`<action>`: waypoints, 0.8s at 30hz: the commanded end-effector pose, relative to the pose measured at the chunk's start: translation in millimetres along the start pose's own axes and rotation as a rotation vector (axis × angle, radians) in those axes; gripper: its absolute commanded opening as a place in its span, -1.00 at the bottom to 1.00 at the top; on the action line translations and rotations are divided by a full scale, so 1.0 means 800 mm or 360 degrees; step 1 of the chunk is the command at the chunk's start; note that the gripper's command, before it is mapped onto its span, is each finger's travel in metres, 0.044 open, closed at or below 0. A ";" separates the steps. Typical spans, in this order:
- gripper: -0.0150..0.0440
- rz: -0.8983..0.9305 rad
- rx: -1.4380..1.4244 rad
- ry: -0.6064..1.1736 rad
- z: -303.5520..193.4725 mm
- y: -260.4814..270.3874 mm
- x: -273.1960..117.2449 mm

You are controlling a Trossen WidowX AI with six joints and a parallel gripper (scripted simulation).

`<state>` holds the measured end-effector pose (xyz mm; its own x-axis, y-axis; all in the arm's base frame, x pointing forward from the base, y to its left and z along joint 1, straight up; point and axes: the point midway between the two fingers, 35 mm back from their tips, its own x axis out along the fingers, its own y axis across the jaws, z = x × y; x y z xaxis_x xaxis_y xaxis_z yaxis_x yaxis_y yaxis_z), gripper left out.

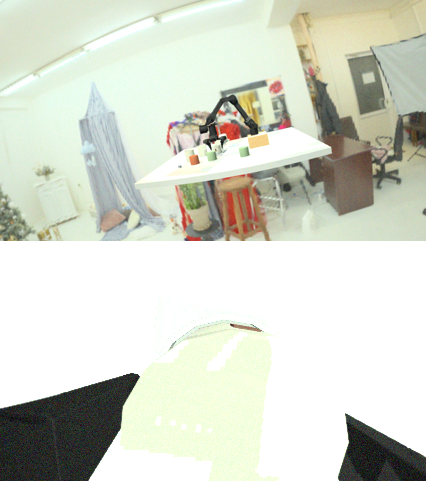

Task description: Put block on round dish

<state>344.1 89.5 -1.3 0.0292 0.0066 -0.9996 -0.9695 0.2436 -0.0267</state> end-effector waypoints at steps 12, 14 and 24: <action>0.55 0.0011 -0.0004 -0.0004 0.000 0.002 0.007; 0.37 0.0011 -0.0004 -0.0004 0.000 0.002 0.007; -0.49 0.0010 -0.0004 -0.0005 0.002 0.000 -0.005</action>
<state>343.1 89.6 -1.9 0.0209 0.0065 -0.9998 -0.9698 0.2433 -0.0187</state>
